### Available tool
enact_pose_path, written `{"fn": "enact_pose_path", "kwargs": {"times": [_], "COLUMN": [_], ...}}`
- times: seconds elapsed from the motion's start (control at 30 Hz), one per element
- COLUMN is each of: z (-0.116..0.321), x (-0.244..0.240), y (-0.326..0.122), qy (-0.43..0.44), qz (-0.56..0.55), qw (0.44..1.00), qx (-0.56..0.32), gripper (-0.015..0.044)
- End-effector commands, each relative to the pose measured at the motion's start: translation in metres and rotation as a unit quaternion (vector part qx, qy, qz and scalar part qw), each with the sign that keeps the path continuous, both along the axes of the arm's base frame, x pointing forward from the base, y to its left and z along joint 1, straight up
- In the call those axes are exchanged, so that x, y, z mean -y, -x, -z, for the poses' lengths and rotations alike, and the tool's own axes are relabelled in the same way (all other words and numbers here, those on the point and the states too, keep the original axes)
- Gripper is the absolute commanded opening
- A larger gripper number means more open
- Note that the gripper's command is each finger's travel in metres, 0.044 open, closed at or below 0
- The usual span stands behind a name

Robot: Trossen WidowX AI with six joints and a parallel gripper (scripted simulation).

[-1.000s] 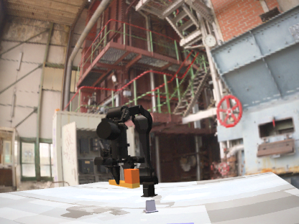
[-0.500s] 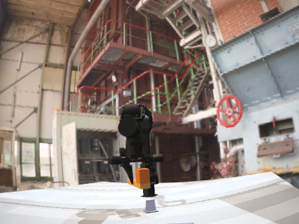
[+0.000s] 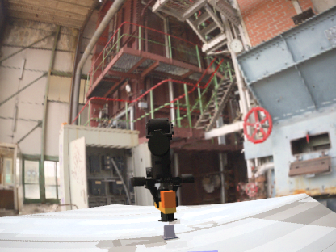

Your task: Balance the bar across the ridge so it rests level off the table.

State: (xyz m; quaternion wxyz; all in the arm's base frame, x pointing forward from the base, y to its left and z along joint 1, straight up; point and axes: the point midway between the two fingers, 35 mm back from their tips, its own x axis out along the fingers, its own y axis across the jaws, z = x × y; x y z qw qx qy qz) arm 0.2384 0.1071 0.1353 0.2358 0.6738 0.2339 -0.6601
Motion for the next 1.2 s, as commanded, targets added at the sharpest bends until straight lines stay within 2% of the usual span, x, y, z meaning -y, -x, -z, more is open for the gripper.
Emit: {"fn": "enact_pose_path", "kwargs": {"times": [0.0,0.67,1.17], "z": [0.005,0.038,0.039], "x": [-0.002,-0.003,-0.003], "y": [0.0,0.001,0.001], "qy": [-0.003,-0.003,-0.003], "qz": [0.003,0.003,0.003], "qw": [1.0,1.0,1.0], "qx": [0.0,0.0,0.0], "gripper": [0.0,0.0,0.0]}}
